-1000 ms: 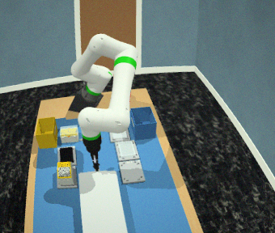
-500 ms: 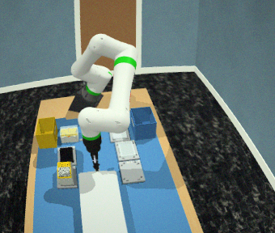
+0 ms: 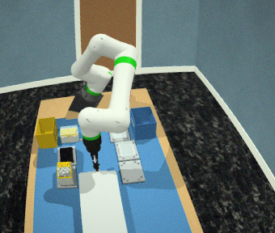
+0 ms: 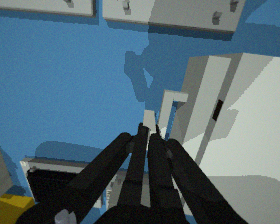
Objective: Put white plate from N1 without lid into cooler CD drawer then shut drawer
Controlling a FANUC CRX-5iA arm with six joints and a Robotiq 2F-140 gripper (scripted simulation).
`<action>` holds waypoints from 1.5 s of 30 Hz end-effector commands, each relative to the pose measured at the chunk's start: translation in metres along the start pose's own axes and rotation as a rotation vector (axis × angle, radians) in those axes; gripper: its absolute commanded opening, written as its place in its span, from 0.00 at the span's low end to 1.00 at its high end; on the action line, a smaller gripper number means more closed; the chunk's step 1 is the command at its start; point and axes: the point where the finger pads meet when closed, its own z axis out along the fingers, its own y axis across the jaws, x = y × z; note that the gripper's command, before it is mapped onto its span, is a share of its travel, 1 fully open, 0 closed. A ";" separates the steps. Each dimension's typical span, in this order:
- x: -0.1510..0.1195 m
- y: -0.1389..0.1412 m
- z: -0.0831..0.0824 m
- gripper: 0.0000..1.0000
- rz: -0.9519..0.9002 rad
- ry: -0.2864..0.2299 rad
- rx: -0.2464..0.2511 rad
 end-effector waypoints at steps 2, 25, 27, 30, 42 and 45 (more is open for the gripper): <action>0.000 0.002 -0.001 0.00 0.000 0.000 -0.005; 0.000 -0.010 -0.001 0.00 0.000 0.000 -0.005; 0.000 -0.010 -0.001 0.00 0.000 0.000 -0.005; 0.000 -0.014 -0.001 0.00 0.000 0.000 -0.005; 0.000 -0.030 0.000 0.00 0.000 0.000 -0.005; 0.000 -0.031 0.000 0.00 0.000 0.000 -0.005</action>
